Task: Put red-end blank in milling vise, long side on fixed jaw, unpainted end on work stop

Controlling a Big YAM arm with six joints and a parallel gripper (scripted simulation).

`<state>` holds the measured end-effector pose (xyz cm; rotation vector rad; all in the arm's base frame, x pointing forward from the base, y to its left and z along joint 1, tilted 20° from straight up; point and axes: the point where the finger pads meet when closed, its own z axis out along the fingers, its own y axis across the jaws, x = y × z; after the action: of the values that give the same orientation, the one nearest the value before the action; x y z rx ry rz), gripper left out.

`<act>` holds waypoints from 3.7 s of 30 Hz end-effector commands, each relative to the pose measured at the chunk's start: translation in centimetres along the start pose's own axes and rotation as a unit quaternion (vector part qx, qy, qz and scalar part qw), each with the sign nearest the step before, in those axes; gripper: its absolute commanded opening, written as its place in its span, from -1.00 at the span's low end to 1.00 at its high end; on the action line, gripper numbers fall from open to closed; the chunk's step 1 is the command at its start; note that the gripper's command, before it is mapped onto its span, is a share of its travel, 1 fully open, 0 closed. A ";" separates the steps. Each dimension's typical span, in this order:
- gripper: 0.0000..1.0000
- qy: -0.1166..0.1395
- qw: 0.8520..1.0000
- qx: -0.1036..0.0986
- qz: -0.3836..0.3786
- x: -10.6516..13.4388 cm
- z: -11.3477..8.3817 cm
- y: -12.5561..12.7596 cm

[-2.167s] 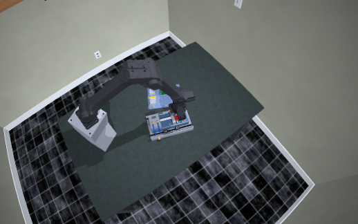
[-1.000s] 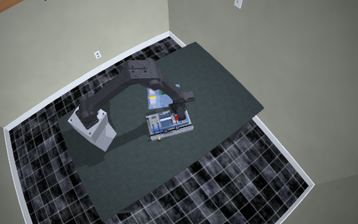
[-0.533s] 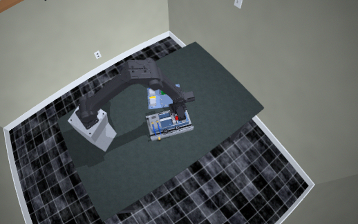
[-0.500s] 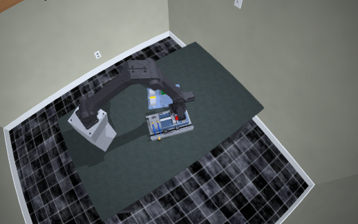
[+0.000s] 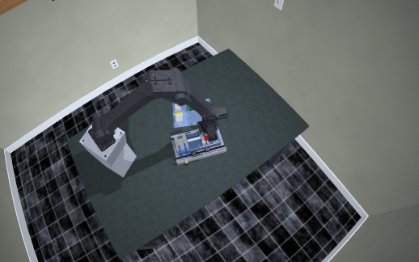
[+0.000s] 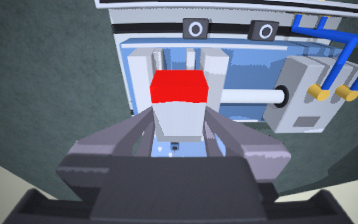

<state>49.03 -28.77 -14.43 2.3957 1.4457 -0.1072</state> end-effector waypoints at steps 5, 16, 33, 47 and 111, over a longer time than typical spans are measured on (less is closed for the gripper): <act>-1.00 0.001 1.000 -0.021 0.001 -0.1 -0.6 2.2; -1.00 0.001 1.000 -0.022 0.003 -0.4 -0.3 2.3; -1.00 0.001 1.000 -0.021 0.001 -0.1 -0.2 2.2; -1.00 0.001 1.000 -0.021 0.001 -0.1 -0.2 2.2; -1.00 0.001 1.000 -0.017 0.000 -0.1 0.7 1.8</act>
<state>49.15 -28.99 -15.02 2.3951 1.4457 -0.1068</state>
